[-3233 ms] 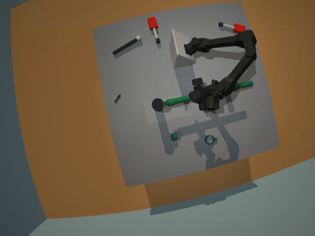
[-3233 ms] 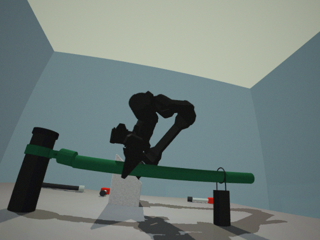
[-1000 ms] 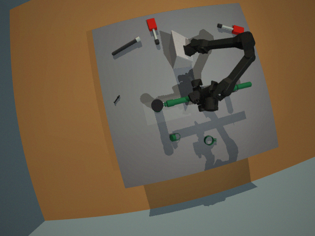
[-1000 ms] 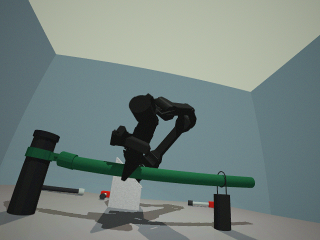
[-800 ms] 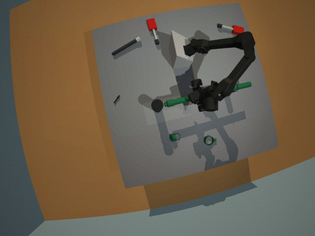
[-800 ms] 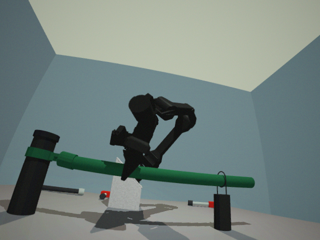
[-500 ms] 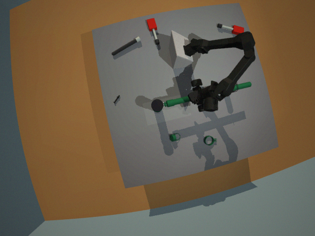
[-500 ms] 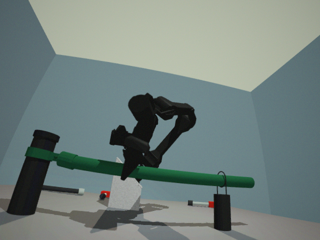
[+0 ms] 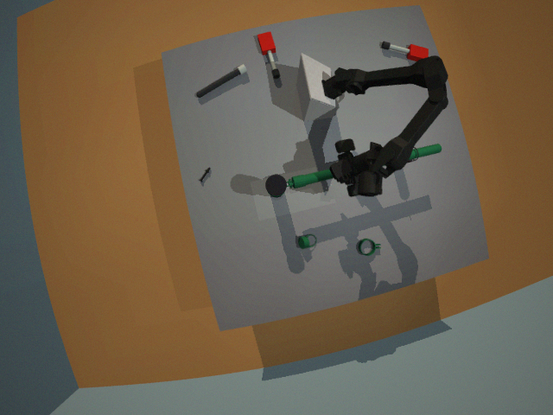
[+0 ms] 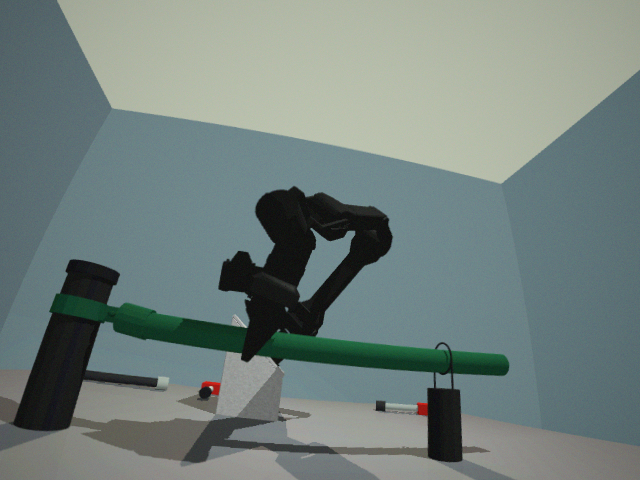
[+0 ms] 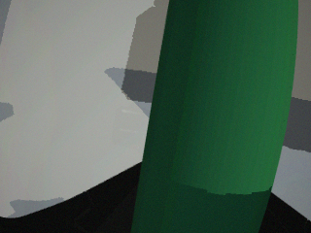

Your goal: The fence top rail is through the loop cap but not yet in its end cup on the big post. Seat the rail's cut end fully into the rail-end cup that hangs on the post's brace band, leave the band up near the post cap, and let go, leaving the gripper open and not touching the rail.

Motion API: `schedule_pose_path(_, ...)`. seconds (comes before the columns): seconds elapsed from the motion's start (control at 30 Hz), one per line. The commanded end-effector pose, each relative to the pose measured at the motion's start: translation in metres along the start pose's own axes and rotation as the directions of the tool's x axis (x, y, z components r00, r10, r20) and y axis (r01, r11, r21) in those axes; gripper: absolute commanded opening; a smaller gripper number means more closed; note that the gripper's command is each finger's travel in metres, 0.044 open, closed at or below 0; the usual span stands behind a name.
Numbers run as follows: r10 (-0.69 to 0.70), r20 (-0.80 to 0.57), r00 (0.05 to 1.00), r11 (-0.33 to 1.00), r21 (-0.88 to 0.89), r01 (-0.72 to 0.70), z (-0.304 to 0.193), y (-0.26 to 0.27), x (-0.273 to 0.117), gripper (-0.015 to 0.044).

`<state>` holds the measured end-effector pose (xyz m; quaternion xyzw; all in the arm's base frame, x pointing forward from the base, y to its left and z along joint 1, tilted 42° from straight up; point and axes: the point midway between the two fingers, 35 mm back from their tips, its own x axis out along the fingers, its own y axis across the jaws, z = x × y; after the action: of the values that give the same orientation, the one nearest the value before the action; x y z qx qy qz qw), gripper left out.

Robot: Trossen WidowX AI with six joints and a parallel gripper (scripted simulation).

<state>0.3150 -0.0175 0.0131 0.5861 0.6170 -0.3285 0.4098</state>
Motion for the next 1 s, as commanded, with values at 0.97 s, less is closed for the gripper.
schedule_pose_path(0.97,0.003,0.006,1.000,1.000,0.000,-0.003,0.014,0.000,-0.003,0.0000)
